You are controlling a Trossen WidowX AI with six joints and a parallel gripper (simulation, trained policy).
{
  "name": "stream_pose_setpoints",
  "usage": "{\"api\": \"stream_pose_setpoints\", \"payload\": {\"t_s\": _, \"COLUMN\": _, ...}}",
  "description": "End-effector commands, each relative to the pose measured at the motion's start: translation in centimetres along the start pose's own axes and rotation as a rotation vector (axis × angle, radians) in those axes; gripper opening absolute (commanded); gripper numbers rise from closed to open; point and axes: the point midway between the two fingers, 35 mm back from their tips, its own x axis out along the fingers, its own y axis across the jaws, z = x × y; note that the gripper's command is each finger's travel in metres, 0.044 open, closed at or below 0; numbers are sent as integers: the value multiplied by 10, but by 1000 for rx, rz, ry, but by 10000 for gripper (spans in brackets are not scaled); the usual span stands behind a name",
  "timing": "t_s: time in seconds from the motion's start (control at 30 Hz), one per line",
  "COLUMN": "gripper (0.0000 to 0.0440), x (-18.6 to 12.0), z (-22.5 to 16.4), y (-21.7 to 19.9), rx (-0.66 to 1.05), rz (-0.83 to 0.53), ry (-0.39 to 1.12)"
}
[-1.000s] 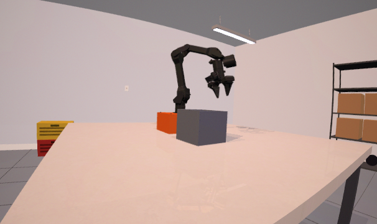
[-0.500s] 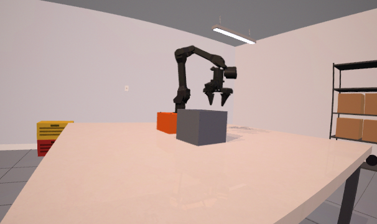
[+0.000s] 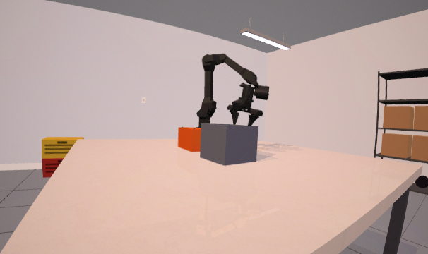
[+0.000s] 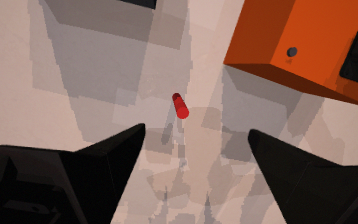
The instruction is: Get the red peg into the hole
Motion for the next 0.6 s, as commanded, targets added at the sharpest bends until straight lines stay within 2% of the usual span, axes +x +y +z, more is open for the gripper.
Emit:
{"api": "stream_pose_setpoints", "payload": {"t_s": 0.0, "gripper": 426, "x": 12, "z": 3, "y": -2, "rx": -24, "rz": -15, "ry": -23}}
{"api": "stream_pose_setpoints", "payload": {"t_s": 0.57, "gripper": 408, "x": 64, "z": 11, "y": 0, "rx": -46, "rz": -3, "ry": -74}}
